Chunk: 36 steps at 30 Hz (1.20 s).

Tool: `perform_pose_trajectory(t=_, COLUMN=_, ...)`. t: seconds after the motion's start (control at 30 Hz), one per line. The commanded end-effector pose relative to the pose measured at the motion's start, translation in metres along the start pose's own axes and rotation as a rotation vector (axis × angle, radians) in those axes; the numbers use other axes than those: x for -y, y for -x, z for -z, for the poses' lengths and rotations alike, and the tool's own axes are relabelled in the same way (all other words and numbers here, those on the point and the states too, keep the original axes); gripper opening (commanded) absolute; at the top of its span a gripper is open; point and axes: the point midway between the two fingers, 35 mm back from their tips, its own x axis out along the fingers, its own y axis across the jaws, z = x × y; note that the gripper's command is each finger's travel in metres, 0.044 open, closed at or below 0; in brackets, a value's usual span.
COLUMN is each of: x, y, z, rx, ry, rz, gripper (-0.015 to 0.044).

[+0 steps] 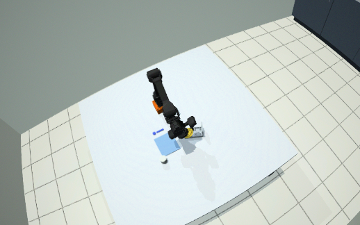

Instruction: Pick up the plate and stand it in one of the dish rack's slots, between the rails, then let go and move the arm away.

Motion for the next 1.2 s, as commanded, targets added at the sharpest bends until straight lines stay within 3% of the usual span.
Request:
perform_pose_trajectory(t=0.0, x=0.005, y=-0.014, z=-0.003, rx=0.027, ry=0.064, rz=-0.069, gripper=0.0000)
perform_pose_trajectory(t=0.53, x=0.015, y=-0.045, z=-0.010, rx=0.253, ry=0.375, rz=-0.365, gripper=0.0000)
perform_pose_trajectory(t=1.17, x=0.021, y=-0.042, z=0.019, rx=0.616, ry=0.802, rz=-0.626, gripper=0.0000)
